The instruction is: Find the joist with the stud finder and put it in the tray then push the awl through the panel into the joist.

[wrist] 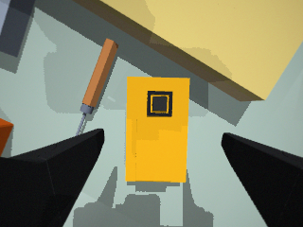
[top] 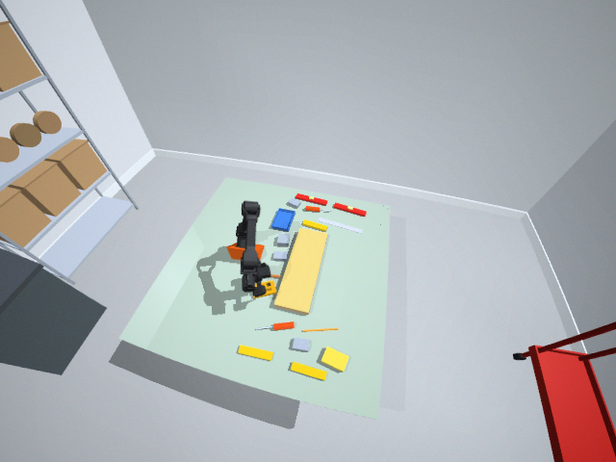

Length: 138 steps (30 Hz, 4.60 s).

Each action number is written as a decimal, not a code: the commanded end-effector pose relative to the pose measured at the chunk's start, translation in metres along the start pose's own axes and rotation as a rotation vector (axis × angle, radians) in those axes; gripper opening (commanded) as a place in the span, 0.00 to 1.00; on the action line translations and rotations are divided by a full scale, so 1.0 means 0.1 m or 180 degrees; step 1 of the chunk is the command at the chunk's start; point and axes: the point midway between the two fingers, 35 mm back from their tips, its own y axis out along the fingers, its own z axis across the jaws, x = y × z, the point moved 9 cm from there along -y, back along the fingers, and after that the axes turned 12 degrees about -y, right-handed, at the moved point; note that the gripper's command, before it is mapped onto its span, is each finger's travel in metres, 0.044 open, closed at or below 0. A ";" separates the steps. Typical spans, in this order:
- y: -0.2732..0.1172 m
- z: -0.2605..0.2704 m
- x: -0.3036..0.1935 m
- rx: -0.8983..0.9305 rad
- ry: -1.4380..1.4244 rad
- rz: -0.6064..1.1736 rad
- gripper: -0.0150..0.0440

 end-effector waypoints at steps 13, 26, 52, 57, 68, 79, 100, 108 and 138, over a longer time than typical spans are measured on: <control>0.13 0.00 0.00 0.0030 -0.0015 -0.0031 1.00; 0.34 0.01 -0.05 0.0030 -0.0016 -0.0033 1.00; 0.52 0.04 -0.10 0.0032 -0.0017 -0.0036 0.75; 0.52 0.04 -0.10 0.0032 -0.0017 -0.0036 0.70; 0.52 0.04 -0.10 0.0032 -0.0017 -0.0036 0.57; 0.24 -0.02 -0.03 0.0028 -0.0016 -0.0031 0.25; -0.48 -0.26 0.33 -0.0056 0.0274 0.0036 0.25; -0.45 -0.58 0.63 -0.0185 0.0693 0.0087 0.25; -0.14 -1.09 1.35 -0.0397 0.1508 0.0038 0.25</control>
